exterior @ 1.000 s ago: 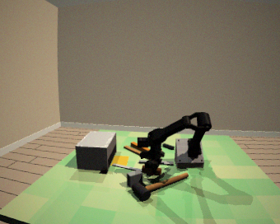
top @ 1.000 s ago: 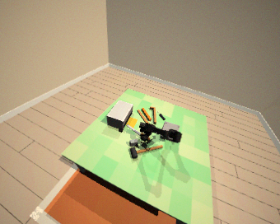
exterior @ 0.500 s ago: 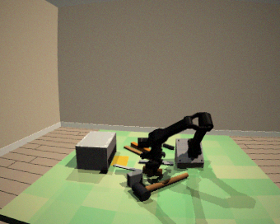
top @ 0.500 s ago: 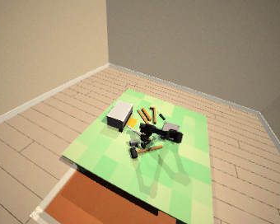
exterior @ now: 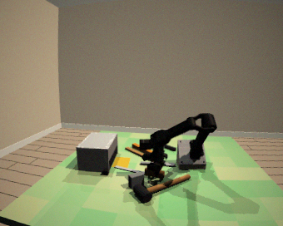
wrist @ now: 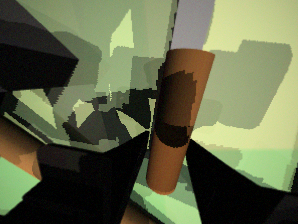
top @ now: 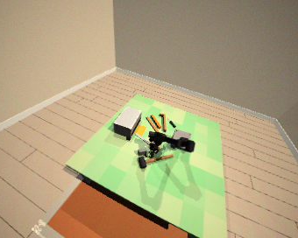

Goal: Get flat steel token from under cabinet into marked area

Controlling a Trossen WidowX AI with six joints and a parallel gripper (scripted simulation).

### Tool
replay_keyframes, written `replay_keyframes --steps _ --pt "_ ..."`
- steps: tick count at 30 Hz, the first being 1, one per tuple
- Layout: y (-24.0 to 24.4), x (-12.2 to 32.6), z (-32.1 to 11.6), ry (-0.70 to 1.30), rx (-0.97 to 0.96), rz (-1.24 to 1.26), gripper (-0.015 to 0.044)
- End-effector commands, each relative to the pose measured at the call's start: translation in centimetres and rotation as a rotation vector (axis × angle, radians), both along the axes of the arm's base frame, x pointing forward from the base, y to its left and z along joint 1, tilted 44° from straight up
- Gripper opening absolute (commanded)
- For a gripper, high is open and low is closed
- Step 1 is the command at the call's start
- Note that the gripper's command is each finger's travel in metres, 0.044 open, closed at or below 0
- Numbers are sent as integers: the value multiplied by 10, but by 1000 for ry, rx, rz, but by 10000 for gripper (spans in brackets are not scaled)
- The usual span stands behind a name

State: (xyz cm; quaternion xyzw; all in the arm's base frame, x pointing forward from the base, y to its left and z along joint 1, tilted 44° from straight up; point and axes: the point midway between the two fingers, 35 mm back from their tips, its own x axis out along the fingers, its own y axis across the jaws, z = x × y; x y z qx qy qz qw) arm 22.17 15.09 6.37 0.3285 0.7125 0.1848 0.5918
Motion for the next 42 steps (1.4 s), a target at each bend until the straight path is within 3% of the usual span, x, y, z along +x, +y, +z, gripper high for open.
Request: replay_keyframes --steps 1,3,20,24,33,37,42 --pt "0 0 0 0 0 0 226" --pt "0 0 0 0 0 0 270" --pt "3 -5 -2 -1 2 -3 270" --pt "2 -1 0 -12 3 1 165" --pt "2 -1 0 -12 3 1 105" --pt "2 -1 0 -12 3 1 0" --pt "2 1 0 -11 3 1 0"
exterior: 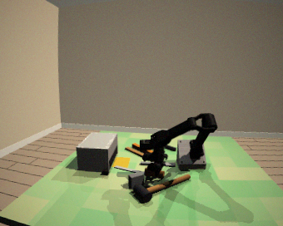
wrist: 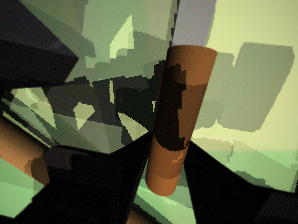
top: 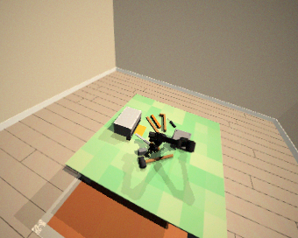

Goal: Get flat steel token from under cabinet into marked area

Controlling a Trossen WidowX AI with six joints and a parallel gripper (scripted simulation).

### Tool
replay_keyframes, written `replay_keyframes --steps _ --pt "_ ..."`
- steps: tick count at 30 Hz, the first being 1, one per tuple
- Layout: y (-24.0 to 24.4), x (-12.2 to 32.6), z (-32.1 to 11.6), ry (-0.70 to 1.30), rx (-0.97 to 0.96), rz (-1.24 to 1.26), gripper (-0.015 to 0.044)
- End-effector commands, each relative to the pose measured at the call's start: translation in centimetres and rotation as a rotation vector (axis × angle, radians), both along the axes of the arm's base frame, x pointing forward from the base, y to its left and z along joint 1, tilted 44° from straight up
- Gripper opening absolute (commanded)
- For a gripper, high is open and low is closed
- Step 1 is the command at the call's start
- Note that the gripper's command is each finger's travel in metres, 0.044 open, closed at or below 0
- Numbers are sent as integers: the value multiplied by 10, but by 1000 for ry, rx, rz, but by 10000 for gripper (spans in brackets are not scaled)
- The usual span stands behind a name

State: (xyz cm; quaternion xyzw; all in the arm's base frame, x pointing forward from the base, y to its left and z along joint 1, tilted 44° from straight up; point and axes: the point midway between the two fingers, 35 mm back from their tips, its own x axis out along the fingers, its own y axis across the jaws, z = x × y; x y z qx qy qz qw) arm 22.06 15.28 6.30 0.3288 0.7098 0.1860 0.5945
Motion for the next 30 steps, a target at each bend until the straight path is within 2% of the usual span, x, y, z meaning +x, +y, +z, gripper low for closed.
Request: replay_keyframes --steps 1,30 --pt "0 3 0 -3 2 3 0" --pt "-4 34 -7 -1 1 3 0"
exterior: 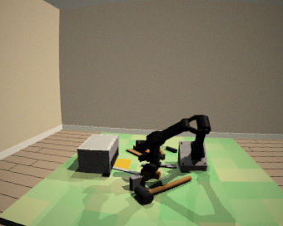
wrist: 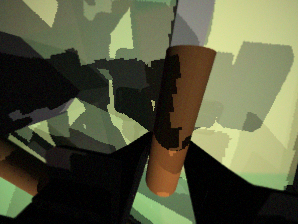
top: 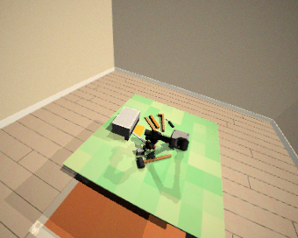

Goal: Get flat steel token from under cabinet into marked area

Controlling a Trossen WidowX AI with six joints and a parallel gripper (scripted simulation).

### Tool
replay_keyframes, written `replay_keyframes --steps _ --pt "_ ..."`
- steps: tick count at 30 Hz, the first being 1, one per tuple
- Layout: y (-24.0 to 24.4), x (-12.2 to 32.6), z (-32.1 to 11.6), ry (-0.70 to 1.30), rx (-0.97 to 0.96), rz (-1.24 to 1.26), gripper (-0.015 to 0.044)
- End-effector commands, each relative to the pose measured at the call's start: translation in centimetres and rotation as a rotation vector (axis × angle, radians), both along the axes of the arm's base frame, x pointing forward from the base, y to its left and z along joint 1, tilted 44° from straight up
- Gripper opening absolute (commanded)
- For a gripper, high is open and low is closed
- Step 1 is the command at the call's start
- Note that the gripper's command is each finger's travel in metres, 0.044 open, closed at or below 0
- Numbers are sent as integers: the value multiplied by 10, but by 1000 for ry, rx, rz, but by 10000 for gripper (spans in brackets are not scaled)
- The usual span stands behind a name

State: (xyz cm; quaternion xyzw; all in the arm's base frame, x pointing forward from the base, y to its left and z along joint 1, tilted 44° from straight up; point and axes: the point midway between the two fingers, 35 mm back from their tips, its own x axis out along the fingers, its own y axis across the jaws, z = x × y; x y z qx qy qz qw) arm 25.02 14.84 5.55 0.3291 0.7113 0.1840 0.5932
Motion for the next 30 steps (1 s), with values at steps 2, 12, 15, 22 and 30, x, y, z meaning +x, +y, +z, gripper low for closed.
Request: replay_keyframes --steps 2,12,15,22,30 --pt "0 7 0 -6 3 5 0" --pt "-2 19 -3 -7 3 5 0" --pt "-2 22 -4 -7 3 5 0" --pt "-3 30 -6 -7 3 5 0" --pt "-5 40 -8 -8 3 5 0"
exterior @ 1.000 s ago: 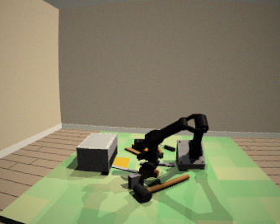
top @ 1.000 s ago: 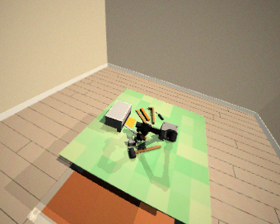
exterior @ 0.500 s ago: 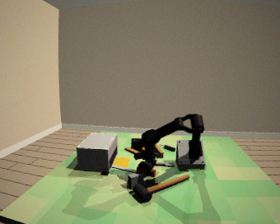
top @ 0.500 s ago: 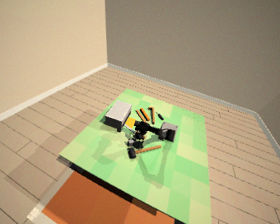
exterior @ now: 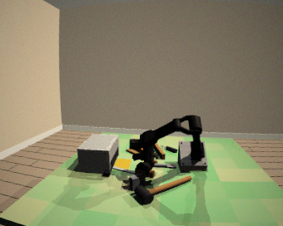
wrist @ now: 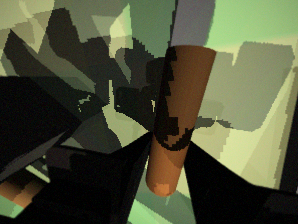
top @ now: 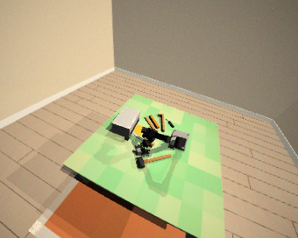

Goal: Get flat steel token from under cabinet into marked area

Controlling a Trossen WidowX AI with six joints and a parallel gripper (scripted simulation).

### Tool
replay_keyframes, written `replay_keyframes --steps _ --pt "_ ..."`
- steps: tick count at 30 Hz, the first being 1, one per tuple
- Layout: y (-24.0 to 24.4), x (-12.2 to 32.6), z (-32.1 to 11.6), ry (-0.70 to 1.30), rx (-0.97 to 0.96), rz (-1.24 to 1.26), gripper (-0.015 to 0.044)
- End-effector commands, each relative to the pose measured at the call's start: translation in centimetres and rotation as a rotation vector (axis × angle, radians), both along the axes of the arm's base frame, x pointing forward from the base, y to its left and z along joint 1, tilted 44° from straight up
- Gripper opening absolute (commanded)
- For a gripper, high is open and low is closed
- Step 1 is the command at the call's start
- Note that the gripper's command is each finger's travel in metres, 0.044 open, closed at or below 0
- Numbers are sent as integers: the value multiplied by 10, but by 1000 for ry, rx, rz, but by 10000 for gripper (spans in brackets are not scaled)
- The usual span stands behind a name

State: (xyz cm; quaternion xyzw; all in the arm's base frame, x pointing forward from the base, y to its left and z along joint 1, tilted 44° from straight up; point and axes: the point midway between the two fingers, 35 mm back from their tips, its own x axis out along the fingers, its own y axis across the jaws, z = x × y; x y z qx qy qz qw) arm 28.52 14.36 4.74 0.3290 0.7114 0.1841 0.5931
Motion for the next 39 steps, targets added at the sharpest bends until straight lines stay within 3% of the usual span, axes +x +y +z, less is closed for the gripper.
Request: replay_keyframes --steps 1,39 --pt "0 6 0 -8 3 4 0" --pt "-6 49 -10 -10 2 4 0"
